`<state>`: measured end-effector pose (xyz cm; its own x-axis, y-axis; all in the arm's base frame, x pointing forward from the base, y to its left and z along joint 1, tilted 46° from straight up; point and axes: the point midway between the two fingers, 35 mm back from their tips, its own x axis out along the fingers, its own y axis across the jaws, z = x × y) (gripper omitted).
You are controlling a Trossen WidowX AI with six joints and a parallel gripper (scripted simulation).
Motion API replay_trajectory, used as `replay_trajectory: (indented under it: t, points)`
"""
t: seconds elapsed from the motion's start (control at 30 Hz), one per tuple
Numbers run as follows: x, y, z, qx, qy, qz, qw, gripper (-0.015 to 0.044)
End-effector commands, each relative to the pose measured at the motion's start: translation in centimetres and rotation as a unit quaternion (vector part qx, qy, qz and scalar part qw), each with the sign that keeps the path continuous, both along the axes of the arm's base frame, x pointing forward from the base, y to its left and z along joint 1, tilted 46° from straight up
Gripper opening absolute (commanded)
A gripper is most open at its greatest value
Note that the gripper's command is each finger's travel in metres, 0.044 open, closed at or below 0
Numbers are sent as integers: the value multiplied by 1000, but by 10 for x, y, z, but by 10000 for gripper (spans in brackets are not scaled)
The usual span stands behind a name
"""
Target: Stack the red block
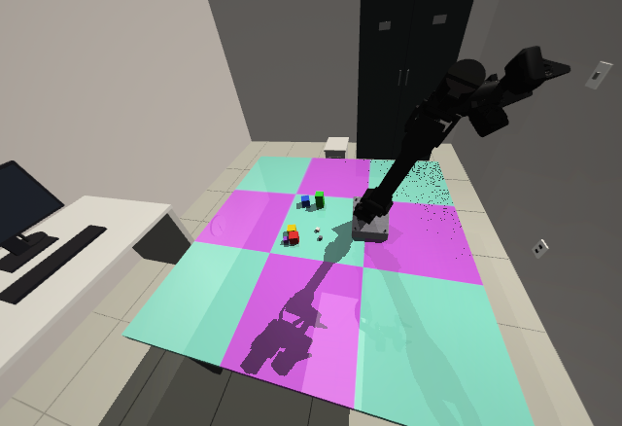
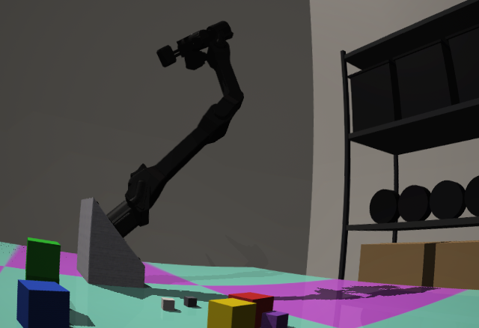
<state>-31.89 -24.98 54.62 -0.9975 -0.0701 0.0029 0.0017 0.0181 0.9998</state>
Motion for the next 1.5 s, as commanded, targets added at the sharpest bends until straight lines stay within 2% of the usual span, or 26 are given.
replay_trajectory:
  t: [0.0,0.03,0.3,0.47,0.63,0.83,1.07,1.27,1.47]
  points:
    - [1,-2,-1,4,-1,4,1000,426]
    - [3,-9,-4,15,-4,15,1000,440]
    - [60,-109,-59,192,-24,201,960,440]
    - [114,-158,-96,292,-17,317,902,440]
    - [178,-194,-135,380,4,426,821,440]
    - [262,-217,-181,466,44,544,697,440]
    - [366,-216,-235,535,106,656,521,440]
    - [451,-192,-280,565,166,728,350,440]
    - [525,-144,-321,565,226,774,173,440]
